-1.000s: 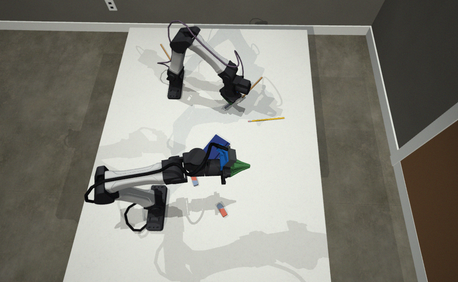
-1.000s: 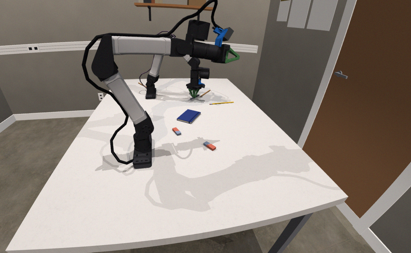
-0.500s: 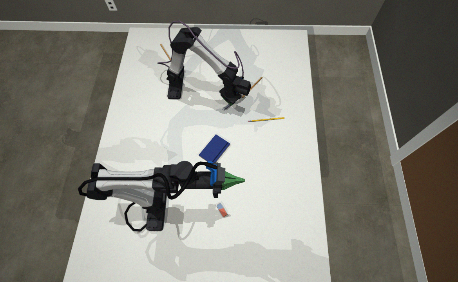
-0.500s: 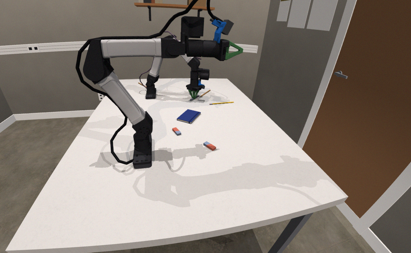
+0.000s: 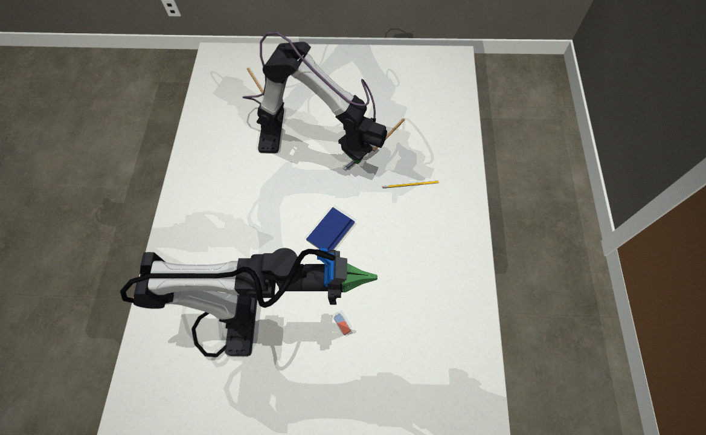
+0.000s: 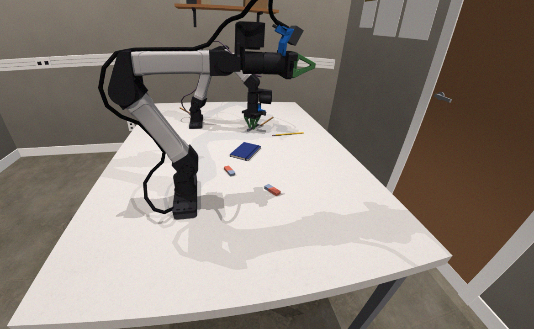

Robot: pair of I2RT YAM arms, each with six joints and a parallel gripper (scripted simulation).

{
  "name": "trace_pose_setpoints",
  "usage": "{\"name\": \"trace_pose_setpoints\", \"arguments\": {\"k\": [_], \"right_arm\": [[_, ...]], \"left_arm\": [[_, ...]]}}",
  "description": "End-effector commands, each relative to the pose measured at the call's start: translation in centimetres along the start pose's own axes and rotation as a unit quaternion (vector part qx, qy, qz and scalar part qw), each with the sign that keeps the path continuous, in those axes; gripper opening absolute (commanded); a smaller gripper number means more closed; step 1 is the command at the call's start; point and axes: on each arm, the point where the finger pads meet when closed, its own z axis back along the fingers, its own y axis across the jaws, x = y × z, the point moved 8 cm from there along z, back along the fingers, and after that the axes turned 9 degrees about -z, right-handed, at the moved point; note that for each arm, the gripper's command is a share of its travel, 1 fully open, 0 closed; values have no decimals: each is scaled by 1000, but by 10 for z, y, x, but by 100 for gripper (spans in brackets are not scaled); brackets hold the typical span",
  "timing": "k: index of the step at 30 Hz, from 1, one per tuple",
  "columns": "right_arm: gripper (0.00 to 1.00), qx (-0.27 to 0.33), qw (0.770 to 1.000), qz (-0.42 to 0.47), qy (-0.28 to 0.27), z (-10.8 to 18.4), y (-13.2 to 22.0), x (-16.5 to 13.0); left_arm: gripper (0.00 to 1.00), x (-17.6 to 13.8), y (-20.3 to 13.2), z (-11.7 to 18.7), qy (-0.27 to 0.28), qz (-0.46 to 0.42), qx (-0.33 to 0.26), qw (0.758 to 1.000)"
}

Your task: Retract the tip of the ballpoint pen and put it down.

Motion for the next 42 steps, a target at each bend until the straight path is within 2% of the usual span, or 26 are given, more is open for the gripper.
{"name": "trace_pose_setpoints", "arguments": {"k": [1,4,6,15,16,21,23,29,31,33,42], "right_arm": [[1,3,1000,-4,-5,0,2,5],[1,3,1000,-4,-5,0,2,5],[1,3,1000,-4,-5,0,2,5],[1,3,1000,-4,-5,0,2,5],[1,3,1000,-4,-5,0,2,5],[1,3,1000,-4,-5,0,2,5],[1,3,1000,-4,-5,0,2,5],[1,3,1000,-4,-5,0,2,5],[1,3,1000,-4,-5,0,2,5],[1,3,1000,-4,-5,0,2,5],[1,3,1000,-4,-5,0,2,5]], "left_arm": [[26,9,-7,9,-18,1,-21,1000],[26,9,-7,9,-18,1,-21,1000],[26,7,-3,27,-20,2,-23,1000],[26,7,-4,28,-20,3,-23,1000],[26,4,0,41,-14,8,-15,1000],[26,8,-5,48,-23,6,-28,999],[26,4,2,61,-13,8,-12,1000],[26,3,3,87,-13,9,-13,1000],[26,7,-2,80,-20,7,-23,1000],[26,2,5,71,-11,7,-9,1000],[26,6,-1,76,-19,6,-21,1000]]}}
